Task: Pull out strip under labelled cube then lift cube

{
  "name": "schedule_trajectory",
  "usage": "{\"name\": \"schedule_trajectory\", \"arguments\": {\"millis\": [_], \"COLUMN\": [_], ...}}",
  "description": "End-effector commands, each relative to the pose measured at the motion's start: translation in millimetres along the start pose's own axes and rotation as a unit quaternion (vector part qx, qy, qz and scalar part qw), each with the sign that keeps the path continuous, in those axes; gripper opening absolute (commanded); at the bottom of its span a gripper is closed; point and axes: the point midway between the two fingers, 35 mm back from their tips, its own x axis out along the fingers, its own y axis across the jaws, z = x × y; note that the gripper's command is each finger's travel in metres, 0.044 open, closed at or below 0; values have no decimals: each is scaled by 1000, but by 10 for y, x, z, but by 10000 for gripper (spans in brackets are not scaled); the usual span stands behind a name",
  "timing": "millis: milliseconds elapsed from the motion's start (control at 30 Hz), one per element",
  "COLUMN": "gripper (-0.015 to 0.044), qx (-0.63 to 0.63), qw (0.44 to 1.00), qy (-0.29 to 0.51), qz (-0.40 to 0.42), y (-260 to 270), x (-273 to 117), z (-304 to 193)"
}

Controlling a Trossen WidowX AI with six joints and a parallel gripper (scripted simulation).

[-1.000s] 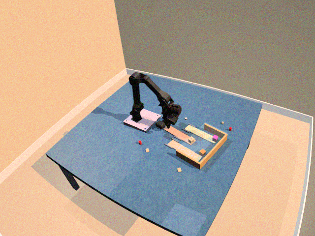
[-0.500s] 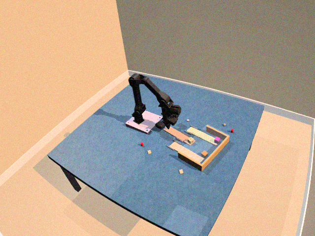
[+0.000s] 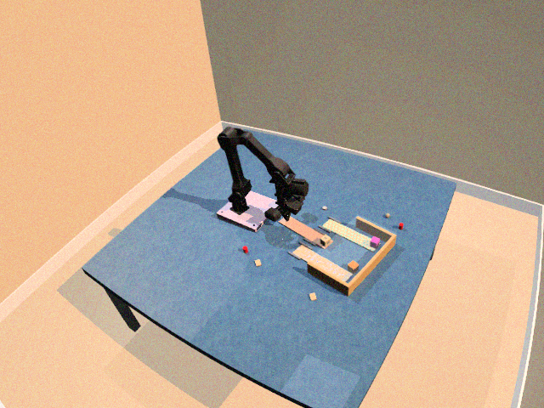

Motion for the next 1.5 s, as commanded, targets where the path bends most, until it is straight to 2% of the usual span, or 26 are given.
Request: {"name": "schedule_trajectory", "arguments": {"millis": [0,400,567,733,900,1267,1300,1467], "gripper": [0,0,0,0,131,420,440,440], "qx": [0,0,-1,-1,56,57,57,57], "qw": [1000,1000,1000,1000,998,998,998,998], "qy": [13,14,12,13,12,10,10,9], "qz": [-5,-5,-5,-5,-6,-6,-6,-6], "y": [-20,-21,7,7,4,-10,-11,-11], "x": [39,39,-391,-415,-394,-411,-413,-423], "z": [-146,-168,-72,-73,155,473,504,663]}}
